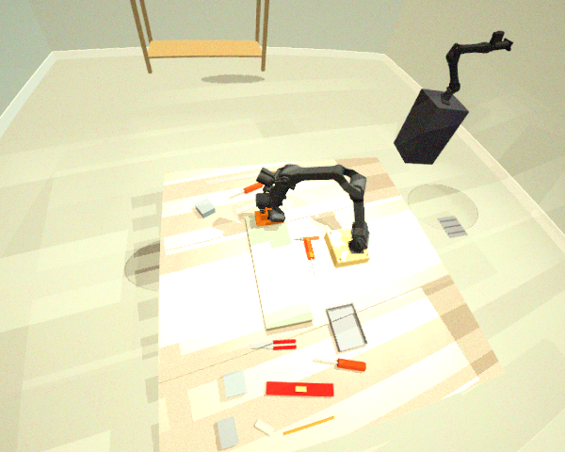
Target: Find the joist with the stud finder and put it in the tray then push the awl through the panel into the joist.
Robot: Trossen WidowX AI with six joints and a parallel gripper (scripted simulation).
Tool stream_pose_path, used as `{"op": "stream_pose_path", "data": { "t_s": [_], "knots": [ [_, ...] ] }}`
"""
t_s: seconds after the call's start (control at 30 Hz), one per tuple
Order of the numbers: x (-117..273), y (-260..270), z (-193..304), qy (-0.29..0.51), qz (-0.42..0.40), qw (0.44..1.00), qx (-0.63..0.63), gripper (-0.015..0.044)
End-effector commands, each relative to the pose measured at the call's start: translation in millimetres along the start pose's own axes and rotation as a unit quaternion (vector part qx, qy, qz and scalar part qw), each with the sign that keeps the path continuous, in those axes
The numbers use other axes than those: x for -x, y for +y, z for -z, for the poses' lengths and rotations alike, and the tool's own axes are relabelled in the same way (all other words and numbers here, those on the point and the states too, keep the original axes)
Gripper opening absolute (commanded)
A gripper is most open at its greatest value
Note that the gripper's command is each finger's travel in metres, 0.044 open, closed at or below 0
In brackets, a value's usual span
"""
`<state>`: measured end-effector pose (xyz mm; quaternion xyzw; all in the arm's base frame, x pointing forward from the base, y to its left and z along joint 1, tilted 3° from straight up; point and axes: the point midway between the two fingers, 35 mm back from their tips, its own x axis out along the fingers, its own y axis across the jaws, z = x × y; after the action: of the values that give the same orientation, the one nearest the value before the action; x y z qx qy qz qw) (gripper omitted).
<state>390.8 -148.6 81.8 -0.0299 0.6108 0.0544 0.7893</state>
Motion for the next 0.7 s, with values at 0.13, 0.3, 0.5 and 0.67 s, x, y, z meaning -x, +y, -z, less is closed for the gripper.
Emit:
{"op": "stream_pose_path", "data": {
  "t_s": [0.13, 0.3, 0.5, 0.67],
  "knots": [
    [44, -1, -12, -0.006, 0.003, 1.0, 0.005, 0.0],
    [56, -1, -13, -0.006, 0.003, 1.0, 0.005, 0.0],
    [53, 23, -22, -0.007, -0.005, 0.999, 0.034, 0.0],
    [50, 58, -32, -0.007, -0.017, 0.997, 0.076, 0.0]
  ]
}}
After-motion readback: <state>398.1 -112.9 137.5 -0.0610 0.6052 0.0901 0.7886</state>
